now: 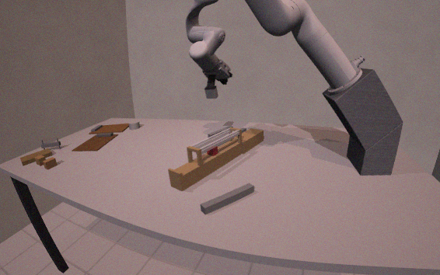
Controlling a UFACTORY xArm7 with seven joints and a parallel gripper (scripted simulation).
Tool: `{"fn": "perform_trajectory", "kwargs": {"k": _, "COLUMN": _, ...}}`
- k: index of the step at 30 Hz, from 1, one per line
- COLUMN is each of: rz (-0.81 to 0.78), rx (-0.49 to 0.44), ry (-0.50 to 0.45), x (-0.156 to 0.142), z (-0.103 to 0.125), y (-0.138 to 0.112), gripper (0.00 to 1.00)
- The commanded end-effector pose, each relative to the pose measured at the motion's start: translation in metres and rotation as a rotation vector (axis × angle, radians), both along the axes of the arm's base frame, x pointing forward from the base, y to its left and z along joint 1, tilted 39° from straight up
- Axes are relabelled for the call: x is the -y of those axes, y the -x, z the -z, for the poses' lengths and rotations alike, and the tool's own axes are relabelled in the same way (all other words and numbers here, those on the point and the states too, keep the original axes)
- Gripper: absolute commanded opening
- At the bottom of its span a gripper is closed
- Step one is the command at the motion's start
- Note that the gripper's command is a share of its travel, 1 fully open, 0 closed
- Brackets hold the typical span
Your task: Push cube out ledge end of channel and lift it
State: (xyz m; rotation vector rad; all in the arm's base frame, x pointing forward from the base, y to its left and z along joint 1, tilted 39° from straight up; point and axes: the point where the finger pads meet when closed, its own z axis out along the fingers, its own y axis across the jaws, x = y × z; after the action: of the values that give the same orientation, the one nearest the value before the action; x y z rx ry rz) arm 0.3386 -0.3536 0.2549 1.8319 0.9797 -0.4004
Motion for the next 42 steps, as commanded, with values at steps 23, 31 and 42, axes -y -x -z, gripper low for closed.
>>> {"fn": "perform_trajectory", "kwargs": {"k": 23, "rz": 0.16, "rx": 0.169, "ry": -0.125, "x": -0.027, "z": -0.006, "y": -0.016, "gripper": 0.0}}
{"fn": "perform_trajectory", "kwargs": {"k": 31, "rz": 0.245, "rx": 0.247, "ry": -0.208, "x": -0.047, "z": -0.005, "y": -0.024, "gripper": 0.0}}
{"fn": "perform_trajectory", "kwargs": {"k": 42, "rz": 0.245, "rx": 0.247, "ry": -0.208, "x": -0.047, "z": -0.005, "y": -0.024, "gripper": 0.0}}
